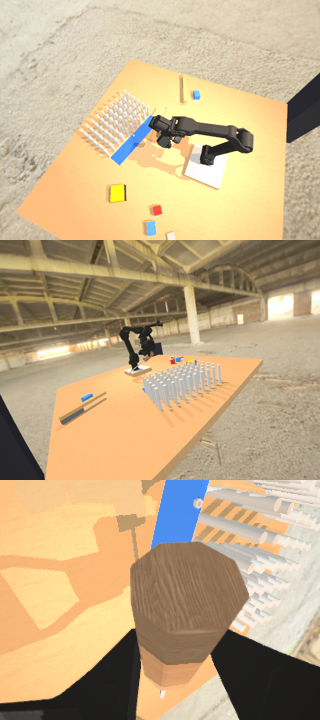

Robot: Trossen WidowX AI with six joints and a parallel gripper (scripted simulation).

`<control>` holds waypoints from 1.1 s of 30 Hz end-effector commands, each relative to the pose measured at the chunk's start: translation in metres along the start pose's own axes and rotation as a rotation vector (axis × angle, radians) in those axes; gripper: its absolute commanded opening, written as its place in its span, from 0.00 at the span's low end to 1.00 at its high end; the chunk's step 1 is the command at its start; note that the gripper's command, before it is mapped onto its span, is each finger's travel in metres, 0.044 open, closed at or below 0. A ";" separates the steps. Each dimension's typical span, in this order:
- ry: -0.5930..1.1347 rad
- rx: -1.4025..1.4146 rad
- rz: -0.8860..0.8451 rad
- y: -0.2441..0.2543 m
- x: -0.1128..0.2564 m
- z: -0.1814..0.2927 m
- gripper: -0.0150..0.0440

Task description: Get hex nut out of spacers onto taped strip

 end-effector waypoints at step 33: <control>0.091 -1.182 0.023 -0.003 -0.016 0.083 0.25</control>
Point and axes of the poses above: the point midway between the two fingers, 35 mm back from their tips, its own x axis back along the fingers, its own y axis across the jaws, z = x × y, the point moved 8 cm from there along x, back along the fingers, and after that the axes turned 12 degrees about x, right-handed, at the moved point
